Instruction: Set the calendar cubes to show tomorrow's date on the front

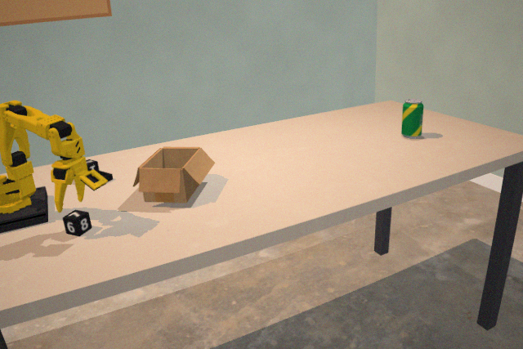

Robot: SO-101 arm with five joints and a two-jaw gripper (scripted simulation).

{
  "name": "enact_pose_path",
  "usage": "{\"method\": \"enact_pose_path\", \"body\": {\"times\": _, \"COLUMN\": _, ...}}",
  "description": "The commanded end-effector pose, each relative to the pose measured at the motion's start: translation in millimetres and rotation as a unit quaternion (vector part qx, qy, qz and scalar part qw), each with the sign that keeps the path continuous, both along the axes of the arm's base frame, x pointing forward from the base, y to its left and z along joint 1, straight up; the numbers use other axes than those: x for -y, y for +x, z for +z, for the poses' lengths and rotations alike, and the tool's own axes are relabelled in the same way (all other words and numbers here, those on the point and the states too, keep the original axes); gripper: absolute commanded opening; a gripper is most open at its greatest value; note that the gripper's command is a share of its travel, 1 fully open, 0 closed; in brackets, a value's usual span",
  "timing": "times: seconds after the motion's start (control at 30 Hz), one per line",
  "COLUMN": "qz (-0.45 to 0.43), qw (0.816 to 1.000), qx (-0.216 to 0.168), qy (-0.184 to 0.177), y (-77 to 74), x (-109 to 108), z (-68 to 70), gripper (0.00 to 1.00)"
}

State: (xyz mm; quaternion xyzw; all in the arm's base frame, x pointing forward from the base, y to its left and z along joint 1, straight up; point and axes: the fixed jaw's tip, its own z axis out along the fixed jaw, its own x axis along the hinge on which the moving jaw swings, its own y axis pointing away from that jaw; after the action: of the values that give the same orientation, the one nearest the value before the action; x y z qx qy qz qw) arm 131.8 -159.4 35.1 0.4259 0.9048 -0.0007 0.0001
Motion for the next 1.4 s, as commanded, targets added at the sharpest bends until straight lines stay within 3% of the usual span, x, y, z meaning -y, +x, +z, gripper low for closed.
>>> {"method": "enact_pose_path", "body": {"times": 0.0, "qz": 0.001, "qw": 1.000, "qx": 0.002, "qy": -0.001, "y": 3.1, "x": 0.7, "z": -1.3, "gripper": 0.35}}
{"method": "enact_pose_path", "body": {"times": 1.07, "qz": 0.002, "qw": 1.000, "qx": 0.000, "qy": 0.000, "y": 8.3, "x": 0.9, "z": -4.1, "gripper": 0.35}}
{"method": "enact_pose_path", "body": {"times": 1.37, "qz": 0.002, "qw": 1.000, "qx": 0.000, "qy": 0.000, "y": 8.6, "x": 1.4, "z": -10.9, "gripper": 0.35}}
